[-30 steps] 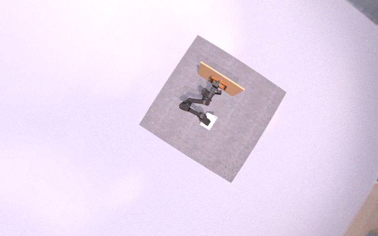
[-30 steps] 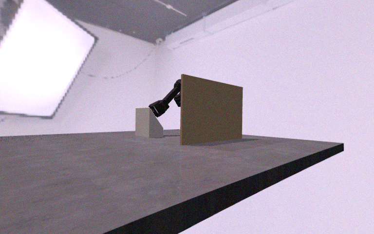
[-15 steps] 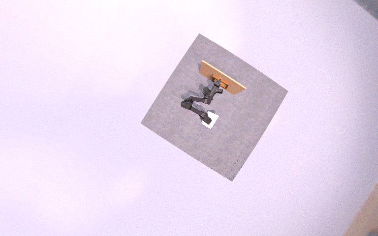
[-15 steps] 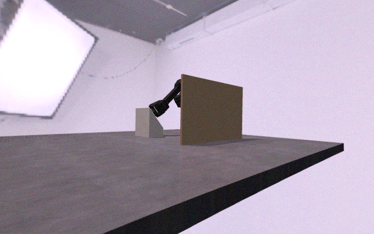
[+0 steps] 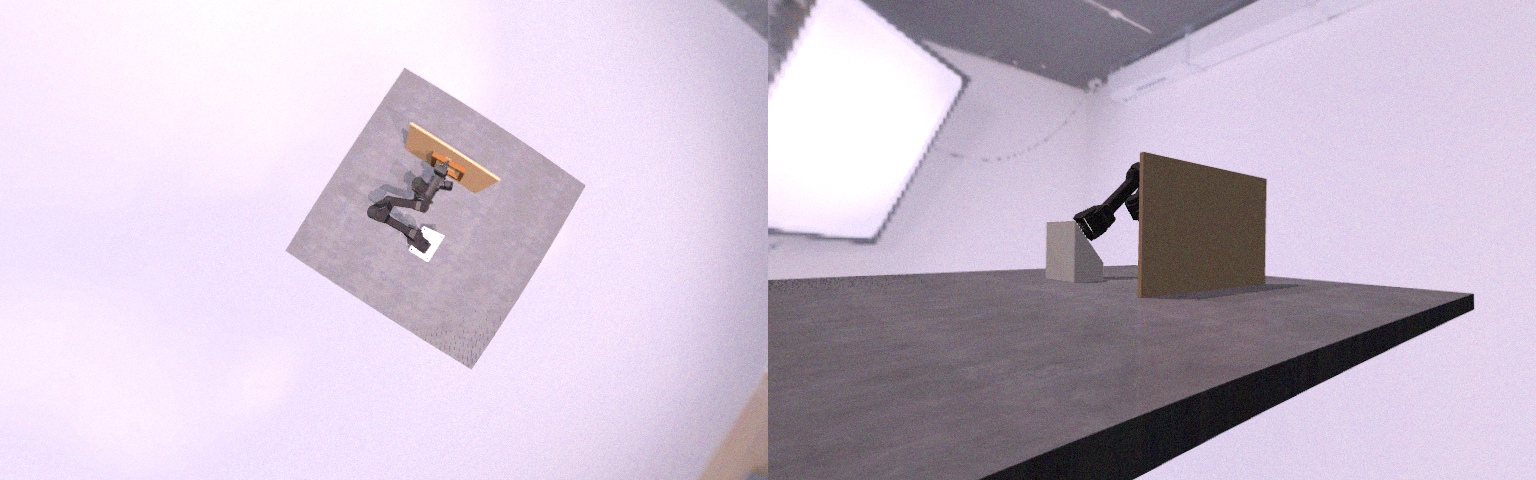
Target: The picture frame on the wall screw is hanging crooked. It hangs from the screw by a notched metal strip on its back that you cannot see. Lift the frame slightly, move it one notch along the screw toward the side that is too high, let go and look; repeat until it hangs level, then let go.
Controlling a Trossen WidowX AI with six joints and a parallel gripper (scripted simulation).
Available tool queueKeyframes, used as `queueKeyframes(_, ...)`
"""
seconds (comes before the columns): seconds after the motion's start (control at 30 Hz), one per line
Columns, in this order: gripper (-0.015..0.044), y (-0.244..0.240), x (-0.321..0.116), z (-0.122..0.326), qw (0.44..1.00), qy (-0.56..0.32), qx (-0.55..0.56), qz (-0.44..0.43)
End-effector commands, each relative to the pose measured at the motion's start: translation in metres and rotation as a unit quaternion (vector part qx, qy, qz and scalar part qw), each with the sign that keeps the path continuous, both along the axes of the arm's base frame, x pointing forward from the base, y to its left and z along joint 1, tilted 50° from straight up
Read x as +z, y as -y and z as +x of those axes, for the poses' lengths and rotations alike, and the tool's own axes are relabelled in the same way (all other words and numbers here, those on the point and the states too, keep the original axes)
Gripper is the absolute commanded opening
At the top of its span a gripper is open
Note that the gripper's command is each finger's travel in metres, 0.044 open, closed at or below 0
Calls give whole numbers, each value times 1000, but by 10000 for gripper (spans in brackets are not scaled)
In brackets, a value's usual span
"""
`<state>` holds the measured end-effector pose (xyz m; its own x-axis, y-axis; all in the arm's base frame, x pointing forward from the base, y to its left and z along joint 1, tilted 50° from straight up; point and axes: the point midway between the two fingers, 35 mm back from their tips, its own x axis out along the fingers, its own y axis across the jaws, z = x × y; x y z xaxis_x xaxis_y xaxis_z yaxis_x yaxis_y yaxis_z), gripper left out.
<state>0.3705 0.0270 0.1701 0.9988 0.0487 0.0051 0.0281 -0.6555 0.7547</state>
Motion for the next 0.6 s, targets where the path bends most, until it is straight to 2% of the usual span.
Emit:
queueKeyframes(0.0, 0, 0, 0, 0, 1000, 0, 0, 3)
queueKeyframes(0.57, 0, 0, 0, 0, 998, -2, 0, 63)
